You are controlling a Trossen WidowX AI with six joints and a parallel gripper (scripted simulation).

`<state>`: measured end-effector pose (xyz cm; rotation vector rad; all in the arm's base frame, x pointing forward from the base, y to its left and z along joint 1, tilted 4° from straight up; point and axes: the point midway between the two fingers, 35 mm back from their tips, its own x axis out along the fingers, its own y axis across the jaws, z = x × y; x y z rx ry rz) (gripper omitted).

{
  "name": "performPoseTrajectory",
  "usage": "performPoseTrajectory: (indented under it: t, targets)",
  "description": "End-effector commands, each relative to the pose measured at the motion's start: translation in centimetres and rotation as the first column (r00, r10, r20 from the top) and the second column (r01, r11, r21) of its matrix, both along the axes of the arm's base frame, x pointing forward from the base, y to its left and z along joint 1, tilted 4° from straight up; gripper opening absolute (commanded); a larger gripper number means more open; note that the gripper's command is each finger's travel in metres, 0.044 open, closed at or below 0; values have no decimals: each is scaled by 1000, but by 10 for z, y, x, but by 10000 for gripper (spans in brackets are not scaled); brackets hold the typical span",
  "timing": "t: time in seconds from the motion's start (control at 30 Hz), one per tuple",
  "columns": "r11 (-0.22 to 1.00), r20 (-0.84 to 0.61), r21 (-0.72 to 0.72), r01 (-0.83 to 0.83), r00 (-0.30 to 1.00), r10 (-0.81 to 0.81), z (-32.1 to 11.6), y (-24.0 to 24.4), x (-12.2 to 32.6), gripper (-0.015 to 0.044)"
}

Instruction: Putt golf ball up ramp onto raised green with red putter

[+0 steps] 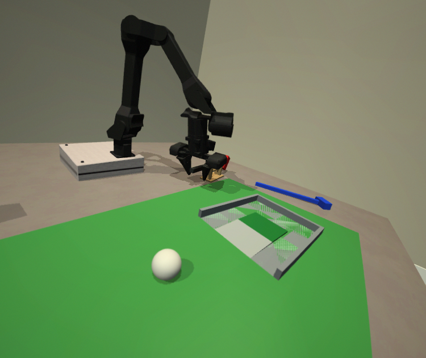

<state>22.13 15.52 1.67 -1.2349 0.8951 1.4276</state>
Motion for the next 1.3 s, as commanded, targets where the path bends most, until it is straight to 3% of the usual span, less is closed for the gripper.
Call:
performPoseTrajectory:
  t: [0.0,0.2,0.43,1.0,1.27]
  targets:
    - [1000,1,1,0,1000,0,1,0,0,204]
    - [1000,1,1,0,1000,0,1,0,0,46]
    - [1000,1,1,0,1000,0,2,0,0,0]
    - [1000,0,1,0,1000,0,96,4,-7,0]
    - [995,-3,-13,100,995,-100,94,-11,5,0]
